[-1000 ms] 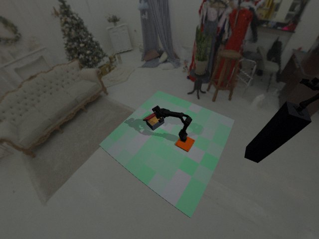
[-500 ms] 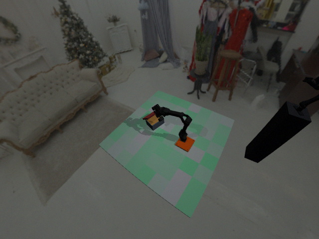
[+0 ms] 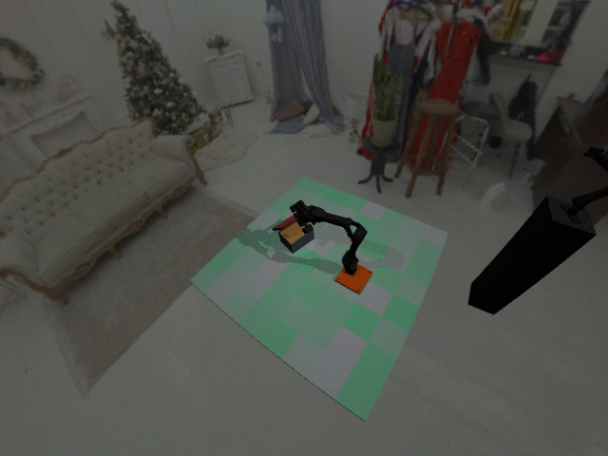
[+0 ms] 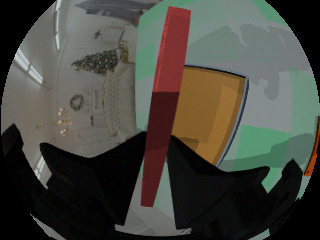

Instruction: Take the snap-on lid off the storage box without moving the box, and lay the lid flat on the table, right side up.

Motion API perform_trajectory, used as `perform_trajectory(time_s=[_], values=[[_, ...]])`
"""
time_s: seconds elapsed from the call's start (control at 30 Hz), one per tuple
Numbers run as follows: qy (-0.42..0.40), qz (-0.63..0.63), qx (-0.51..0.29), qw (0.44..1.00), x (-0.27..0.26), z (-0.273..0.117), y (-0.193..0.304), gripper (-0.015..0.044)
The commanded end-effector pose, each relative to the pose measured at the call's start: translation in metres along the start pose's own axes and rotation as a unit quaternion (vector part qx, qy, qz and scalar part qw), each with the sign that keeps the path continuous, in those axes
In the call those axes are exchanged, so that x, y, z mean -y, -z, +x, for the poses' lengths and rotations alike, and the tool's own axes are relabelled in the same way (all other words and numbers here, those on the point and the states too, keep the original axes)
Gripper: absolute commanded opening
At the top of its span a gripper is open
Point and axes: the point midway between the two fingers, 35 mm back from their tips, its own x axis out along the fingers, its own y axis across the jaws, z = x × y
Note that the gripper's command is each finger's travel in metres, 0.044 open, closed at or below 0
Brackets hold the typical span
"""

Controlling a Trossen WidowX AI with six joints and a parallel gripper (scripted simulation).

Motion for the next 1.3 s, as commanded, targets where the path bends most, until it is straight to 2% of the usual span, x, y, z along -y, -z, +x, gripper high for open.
perform_trajectory(time_s=[0.0,1.27], values=[[-0.01,0.001,-0.003,1.0,-0.01,-0.006,0.001,0.0],[-0.009,-0.001,-0.001,1.0,0.004,-0.008,-0.066,0.0]])
